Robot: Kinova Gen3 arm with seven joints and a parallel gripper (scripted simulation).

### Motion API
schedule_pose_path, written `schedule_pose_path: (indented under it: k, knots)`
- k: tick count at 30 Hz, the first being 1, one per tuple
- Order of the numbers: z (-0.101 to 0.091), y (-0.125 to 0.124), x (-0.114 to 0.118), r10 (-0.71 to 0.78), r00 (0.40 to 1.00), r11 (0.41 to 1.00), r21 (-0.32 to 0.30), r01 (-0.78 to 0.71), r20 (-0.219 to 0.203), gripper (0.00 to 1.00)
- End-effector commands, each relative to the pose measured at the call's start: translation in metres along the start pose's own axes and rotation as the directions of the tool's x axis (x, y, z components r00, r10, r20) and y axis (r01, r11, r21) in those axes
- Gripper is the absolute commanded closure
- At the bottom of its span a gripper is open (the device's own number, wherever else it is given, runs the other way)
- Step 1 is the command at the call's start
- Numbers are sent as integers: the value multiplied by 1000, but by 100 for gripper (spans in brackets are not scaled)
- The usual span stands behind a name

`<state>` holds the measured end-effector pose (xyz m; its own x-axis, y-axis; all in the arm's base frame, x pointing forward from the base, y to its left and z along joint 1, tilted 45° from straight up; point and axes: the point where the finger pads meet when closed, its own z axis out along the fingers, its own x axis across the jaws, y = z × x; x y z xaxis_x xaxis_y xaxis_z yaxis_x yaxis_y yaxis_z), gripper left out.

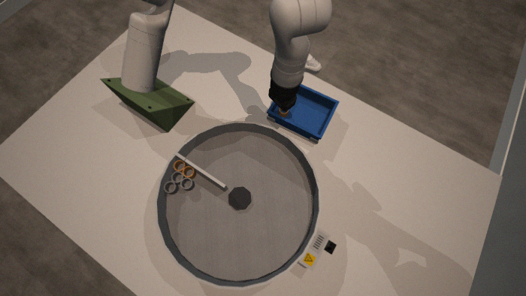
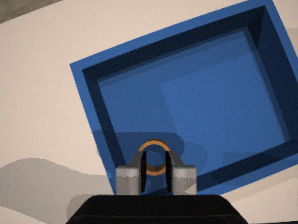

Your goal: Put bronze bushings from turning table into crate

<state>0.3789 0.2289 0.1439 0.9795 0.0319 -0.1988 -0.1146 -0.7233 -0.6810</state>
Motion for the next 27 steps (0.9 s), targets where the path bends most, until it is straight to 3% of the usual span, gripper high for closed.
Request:
schedule_pose_path:
  k: [1, 12, 17, 27]
  knots:
    - [-21, 0, 8, -3, 999, 1000, -2, 3, -32, 58]
    - [-21, 0, 8, -3, 999, 1000, -2, 3, -32, 58]
    - [-61, 0, 7, -3, 999, 1000, -2, 3, -32, 58]
    - [-61, 0, 7, -3, 999, 1000, -2, 3, -32, 58]
